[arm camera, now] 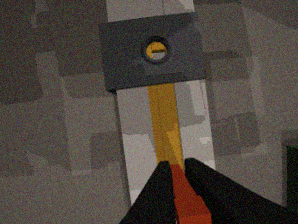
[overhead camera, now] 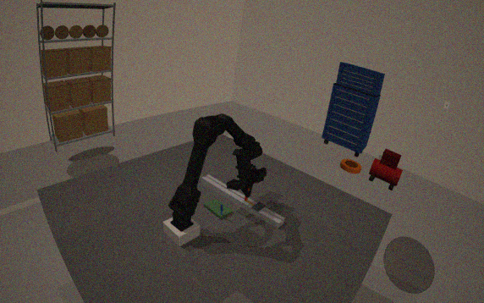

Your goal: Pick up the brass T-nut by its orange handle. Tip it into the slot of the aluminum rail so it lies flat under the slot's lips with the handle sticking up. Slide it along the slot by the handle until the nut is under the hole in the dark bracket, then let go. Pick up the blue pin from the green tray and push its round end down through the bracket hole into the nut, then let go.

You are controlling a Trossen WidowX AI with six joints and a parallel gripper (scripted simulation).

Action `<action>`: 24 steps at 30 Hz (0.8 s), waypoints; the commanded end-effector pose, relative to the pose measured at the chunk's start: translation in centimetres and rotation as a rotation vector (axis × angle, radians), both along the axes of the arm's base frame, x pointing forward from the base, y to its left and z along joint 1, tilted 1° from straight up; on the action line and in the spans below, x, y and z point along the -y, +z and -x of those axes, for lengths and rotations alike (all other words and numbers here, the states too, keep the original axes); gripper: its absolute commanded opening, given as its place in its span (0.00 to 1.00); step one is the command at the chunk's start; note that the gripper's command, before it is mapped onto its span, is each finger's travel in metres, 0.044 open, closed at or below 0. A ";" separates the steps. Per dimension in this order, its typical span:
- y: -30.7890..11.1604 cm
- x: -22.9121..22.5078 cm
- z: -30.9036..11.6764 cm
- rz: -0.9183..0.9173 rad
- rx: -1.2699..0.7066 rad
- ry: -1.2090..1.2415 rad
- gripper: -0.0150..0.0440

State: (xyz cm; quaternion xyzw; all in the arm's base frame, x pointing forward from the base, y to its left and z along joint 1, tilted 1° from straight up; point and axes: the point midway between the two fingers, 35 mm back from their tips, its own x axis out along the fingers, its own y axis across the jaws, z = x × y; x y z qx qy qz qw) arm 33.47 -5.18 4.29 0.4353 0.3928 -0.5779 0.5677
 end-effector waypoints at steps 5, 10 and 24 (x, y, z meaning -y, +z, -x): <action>0.0 0.3 0.0 0.003 0.001 0.004 0.00; 0.0 0.2 0.0 0.000 0.000 -0.001 0.00; 0.0 0.2 0.0 0.000 0.000 -0.001 0.40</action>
